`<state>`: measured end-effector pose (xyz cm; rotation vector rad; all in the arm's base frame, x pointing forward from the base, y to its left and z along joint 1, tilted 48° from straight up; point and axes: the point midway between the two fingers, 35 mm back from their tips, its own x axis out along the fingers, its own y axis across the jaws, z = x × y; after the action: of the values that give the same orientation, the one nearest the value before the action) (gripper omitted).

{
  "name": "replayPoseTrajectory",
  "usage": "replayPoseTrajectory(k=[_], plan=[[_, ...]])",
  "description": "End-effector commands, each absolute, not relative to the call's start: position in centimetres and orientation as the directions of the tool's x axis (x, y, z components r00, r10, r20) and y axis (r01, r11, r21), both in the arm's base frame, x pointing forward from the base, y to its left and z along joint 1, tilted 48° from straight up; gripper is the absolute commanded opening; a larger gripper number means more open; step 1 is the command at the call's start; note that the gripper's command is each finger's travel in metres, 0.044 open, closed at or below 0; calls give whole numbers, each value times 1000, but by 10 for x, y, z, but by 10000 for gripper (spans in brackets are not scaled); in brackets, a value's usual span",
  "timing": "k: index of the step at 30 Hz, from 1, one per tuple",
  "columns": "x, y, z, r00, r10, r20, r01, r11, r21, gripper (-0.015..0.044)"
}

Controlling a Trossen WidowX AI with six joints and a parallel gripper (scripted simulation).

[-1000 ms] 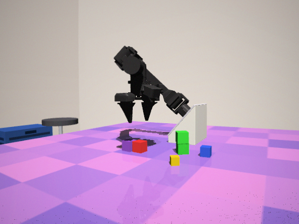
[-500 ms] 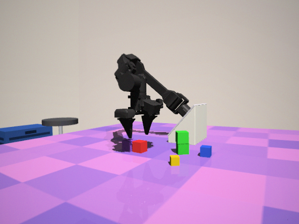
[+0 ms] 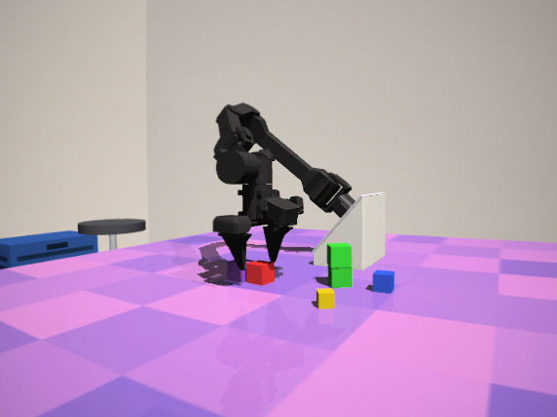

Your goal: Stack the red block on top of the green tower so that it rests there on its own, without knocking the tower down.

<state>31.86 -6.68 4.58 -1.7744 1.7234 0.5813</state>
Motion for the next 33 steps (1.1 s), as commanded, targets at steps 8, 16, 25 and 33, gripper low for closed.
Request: replayPoseTrajectory(k=[8, 16, 25, 33], plan=[[315, -81, 31, 50, -741, -670, -996, 14, -91, 440], [315, -86, 27, 50, -741, -669, -996, 14, -91, 440], [315, -86, 27, 50, -741, -669, -996, 14, -91, 440], [315, -84, 28, 50, -741, -669, -996, 14, -91, 309]])
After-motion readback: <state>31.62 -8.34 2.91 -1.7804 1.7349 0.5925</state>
